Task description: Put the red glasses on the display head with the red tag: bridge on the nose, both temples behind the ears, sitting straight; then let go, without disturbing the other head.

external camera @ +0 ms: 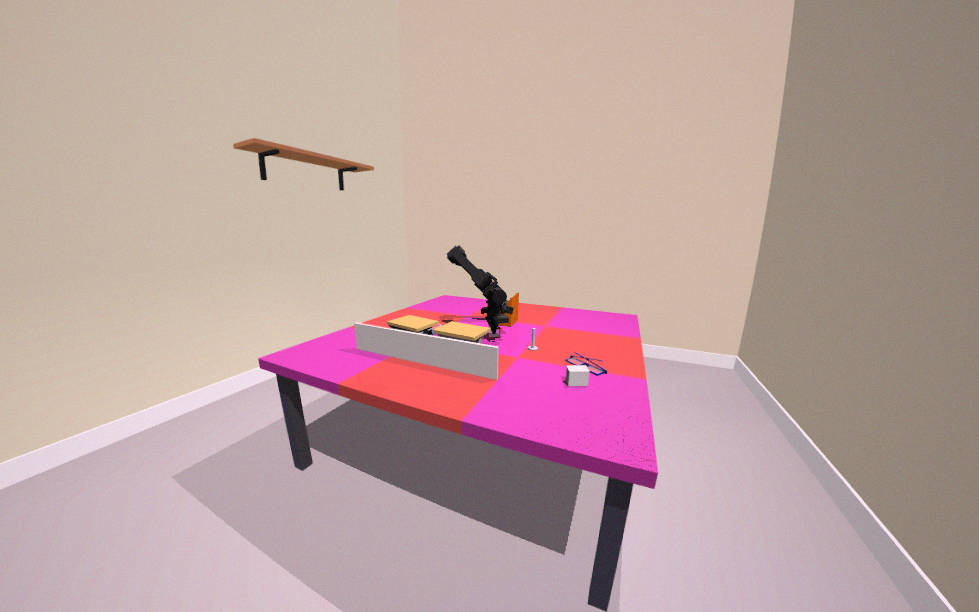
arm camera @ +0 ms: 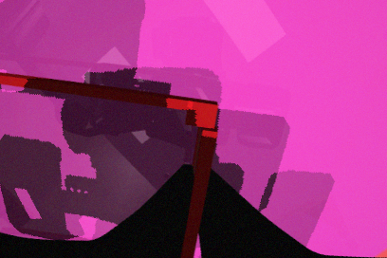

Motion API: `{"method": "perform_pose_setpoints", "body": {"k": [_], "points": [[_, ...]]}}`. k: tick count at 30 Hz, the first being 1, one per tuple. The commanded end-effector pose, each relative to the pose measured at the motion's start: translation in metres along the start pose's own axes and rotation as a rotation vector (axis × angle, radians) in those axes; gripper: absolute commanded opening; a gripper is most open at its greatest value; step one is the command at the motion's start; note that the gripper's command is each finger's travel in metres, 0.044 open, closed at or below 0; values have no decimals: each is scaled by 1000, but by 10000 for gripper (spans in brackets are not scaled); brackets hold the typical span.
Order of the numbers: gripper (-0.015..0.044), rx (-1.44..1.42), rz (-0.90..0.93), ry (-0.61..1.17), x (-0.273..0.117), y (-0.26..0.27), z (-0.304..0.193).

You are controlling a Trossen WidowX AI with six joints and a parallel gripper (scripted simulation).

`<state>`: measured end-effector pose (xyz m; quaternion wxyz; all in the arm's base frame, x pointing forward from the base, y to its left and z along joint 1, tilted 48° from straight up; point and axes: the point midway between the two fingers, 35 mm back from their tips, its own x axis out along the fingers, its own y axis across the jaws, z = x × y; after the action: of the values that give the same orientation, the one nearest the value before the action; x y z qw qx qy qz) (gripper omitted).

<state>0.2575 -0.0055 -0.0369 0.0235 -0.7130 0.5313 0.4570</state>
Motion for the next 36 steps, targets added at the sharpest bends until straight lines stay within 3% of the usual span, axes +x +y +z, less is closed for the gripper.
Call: {"method": "perform_pose_setpoints", "body": {"k": [1, 8, 22, 28, 36], "points": [[0, 1, 0, 0, 0, 0, 0], [0, -1, -2, -2, -14, -3, 0], [0, -9, 2, -1, -97, -3, 1], [0, -17, 3, 3, -102, -2, 2], [0, -335, 13, 116, -111, -20, 17]]}}
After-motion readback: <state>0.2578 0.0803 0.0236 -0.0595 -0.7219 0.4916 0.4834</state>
